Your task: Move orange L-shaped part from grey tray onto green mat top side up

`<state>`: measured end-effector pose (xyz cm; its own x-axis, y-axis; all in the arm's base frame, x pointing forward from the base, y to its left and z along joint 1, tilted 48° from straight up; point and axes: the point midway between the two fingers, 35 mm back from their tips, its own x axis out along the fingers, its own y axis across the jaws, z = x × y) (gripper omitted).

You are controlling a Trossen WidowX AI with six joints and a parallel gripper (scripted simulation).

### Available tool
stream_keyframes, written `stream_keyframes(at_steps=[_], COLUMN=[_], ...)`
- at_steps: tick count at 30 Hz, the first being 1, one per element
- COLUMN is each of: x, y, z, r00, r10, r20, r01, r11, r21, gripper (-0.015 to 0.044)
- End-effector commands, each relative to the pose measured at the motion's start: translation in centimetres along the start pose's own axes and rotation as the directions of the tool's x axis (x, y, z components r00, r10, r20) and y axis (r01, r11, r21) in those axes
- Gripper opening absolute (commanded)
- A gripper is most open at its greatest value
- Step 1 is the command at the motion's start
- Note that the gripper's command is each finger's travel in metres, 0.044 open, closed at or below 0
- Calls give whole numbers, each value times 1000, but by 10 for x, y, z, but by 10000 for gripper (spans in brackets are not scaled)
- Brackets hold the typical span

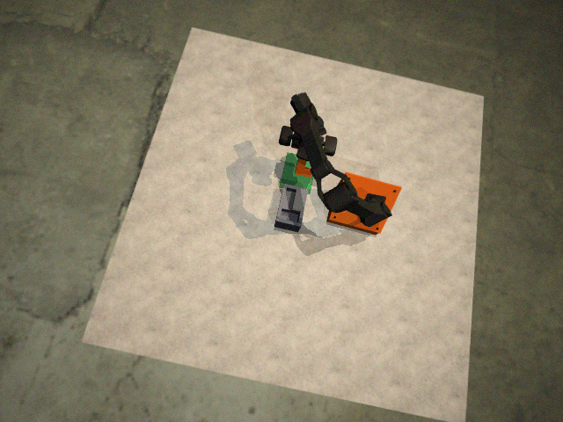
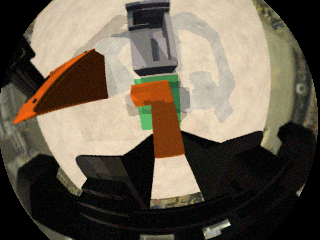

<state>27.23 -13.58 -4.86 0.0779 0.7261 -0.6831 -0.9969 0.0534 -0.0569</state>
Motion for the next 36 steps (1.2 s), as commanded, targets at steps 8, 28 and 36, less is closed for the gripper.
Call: stream_keyframes(at_steps=[8,28,36], x=[21,54,67], y=[2,2,2], z=[1,2,2], r00=[1000,1000,1000], r10=[5,5,5], r20=[11,13,13], r01=[-5,-5,-5], r11=[1000,1000,1000], r21=[10,9,9], gripper=[0,0,0])
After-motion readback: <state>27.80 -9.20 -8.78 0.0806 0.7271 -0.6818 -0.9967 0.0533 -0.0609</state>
